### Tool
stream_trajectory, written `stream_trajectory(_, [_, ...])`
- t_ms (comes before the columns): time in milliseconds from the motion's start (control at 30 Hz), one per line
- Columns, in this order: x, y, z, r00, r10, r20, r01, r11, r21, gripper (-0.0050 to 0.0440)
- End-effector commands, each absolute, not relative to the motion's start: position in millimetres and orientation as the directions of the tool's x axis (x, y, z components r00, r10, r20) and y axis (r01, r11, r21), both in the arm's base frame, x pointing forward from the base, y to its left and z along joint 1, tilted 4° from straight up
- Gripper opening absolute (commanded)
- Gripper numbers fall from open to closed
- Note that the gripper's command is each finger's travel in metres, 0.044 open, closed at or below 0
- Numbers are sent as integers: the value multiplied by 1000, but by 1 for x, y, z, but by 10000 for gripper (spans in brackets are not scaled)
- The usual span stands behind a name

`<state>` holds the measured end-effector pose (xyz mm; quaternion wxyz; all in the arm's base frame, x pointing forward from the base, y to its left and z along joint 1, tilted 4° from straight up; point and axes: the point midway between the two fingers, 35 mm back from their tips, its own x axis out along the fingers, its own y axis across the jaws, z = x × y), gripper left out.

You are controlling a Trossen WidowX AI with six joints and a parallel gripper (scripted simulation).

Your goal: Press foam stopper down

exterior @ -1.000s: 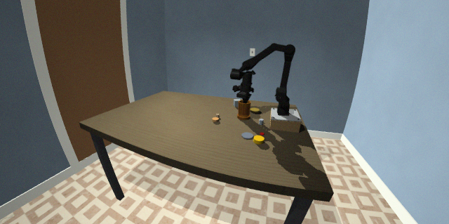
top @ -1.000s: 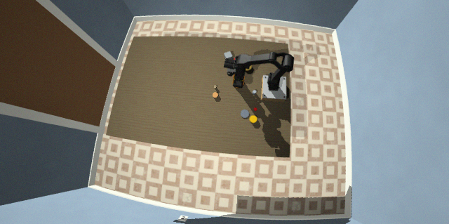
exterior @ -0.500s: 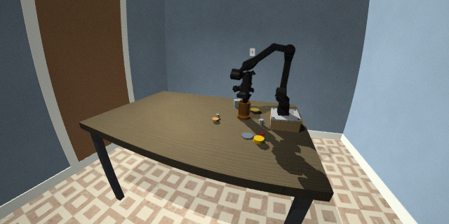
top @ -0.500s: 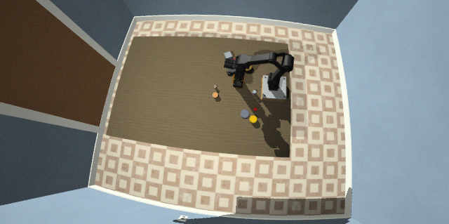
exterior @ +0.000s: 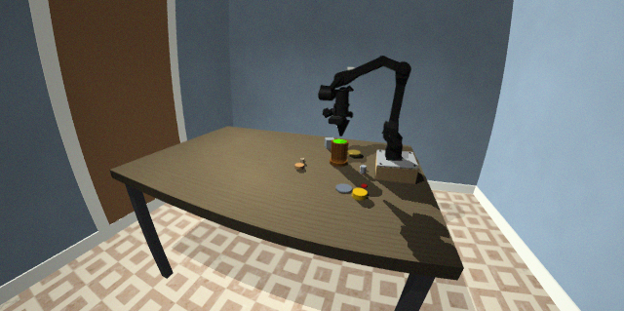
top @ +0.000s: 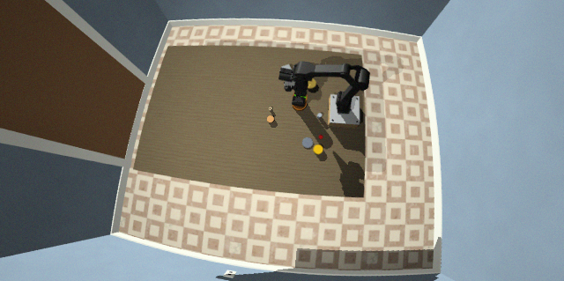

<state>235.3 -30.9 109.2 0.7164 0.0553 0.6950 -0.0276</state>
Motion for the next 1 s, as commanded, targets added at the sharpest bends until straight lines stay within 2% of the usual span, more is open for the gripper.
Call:
stream_trajectory(0, [237, -33, 158, 80, 31, -996, 113, 993, 40, 0])
stream_trajectory(967, [237, -33, 156, 79, 29, -996, 115, 993, 39, 0])
